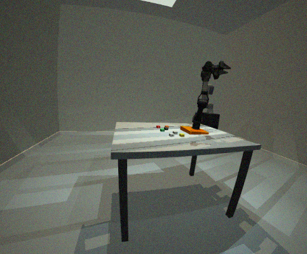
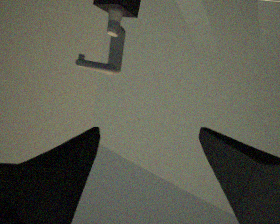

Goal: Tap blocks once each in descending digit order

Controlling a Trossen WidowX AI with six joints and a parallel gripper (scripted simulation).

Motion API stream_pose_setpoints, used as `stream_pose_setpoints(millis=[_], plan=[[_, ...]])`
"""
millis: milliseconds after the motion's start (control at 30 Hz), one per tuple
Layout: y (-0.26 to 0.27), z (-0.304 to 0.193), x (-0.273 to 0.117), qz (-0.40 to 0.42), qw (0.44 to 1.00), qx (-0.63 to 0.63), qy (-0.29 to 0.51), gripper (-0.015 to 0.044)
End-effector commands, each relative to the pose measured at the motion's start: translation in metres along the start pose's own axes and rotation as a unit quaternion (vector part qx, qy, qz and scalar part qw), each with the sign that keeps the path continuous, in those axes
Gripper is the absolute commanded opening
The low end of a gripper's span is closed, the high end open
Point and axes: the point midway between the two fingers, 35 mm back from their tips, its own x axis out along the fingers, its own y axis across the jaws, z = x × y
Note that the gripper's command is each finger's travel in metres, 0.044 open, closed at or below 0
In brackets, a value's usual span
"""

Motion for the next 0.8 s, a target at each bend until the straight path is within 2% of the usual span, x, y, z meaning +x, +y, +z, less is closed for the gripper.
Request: stream_pose_setpoints(millis=[0,133,200,333,533,767], plan=[[-0.003,-0.001,0.0,-0.002,1.0,-0.01,0.004,0.04],[-0.08,-0.038,0.001,-0.049,0.967,-0.228,0.103,0.04],[-0.103,-0.048,-0.003,-0.061,0.947,-0.284,0.135,0.04],[-0.169,-0.068,-0.024,-0.09,0.872,-0.423,0.229,0.04],[-0.272,-0.079,-0.088,-0.113,0.69,-0.595,0.397,0.04],[-0.359,-0.051,-0.19,-0.098,0.431,-0.687,0.576,0.04]])
